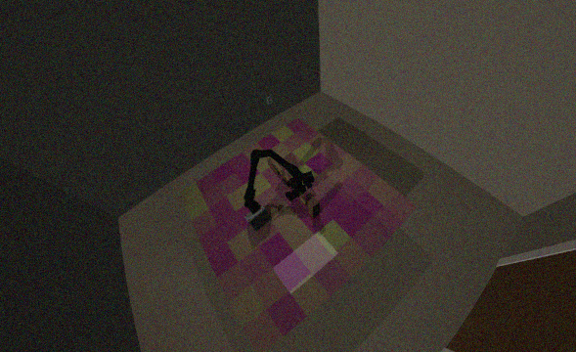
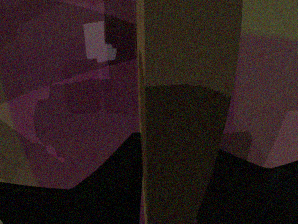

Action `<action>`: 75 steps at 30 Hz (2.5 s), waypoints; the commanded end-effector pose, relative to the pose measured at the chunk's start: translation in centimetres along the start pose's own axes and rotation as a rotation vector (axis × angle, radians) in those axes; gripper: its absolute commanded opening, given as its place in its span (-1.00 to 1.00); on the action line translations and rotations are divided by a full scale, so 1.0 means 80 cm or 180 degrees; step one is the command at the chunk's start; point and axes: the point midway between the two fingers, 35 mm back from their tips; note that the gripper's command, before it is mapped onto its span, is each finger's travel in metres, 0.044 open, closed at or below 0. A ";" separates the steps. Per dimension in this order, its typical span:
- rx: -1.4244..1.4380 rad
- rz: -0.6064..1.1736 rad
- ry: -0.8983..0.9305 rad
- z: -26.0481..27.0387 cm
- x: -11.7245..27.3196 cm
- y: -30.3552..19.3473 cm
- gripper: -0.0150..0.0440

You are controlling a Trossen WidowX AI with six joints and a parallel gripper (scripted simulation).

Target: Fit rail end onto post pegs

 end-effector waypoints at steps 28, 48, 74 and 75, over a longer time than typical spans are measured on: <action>-0.0006 -0.0011 -0.0007 -0.003 0.016 -0.001 -0.49; -0.0006 -0.0010 -0.0007 -0.005 0.029 -0.002 -0.49; -0.0006 -0.0008 -0.0007 -0.004 0.045 -0.002 -0.49; -0.0006 -0.0007 -0.0007 -0.004 0.046 -0.002 -0.49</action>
Point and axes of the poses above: the point midway between the two fingers, 35 mm back from their tips, its own x axis back along the fingers, its own z axis across the jaws, y = z × x, and after that the axes turned 15 degrees about x, right-handed
